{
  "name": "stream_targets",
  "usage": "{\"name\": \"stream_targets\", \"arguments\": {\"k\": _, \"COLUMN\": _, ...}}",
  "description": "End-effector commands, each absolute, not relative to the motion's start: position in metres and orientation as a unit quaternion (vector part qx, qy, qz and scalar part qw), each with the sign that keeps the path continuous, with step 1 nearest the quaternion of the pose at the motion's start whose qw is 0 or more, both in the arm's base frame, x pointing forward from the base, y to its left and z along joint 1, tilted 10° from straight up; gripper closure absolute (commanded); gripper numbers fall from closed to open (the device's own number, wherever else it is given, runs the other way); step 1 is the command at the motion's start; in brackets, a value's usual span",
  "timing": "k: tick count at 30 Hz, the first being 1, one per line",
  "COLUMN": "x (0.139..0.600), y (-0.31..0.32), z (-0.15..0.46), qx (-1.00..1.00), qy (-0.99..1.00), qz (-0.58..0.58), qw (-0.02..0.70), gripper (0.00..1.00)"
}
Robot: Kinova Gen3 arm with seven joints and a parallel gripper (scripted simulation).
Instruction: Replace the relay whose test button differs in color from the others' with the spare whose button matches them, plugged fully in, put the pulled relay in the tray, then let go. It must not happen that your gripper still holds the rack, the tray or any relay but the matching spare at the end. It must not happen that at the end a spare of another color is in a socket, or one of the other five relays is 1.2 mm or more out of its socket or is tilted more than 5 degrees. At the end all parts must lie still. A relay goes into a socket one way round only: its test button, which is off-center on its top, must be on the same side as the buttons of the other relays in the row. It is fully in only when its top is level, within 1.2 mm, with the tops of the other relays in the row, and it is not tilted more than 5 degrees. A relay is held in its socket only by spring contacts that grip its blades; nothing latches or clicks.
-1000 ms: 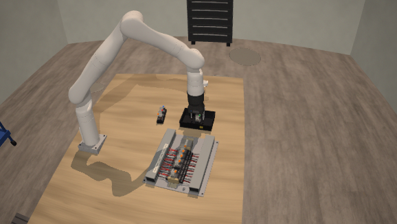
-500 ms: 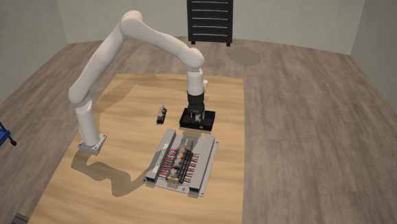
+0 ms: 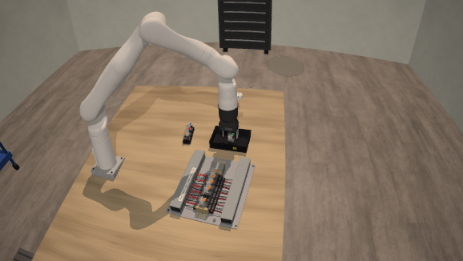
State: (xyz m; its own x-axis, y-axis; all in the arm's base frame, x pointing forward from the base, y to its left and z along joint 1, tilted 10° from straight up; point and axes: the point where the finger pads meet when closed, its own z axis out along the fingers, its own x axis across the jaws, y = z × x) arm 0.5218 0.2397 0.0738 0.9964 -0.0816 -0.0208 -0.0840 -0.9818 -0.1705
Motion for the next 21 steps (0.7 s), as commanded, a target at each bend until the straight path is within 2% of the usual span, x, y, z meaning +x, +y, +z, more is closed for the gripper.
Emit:
{"name": "stream_targets", "arguments": {"k": 1, "x": 0.5229, "y": 0.2395, "z": 0.0761, "qx": -0.995, "qy": 0.042, "qz": 0.005, "qw": 0.086, "gripper": 0.00}}
{"name": "stream_targets", "arguments": {"k": 21, "x": 0.5230, "y": 0.2388, "z": 0.0804, "qx": -0.995, "qy": 0.042, "qz": 0.005, "qw": 0.086, "gripper": 0.00}}
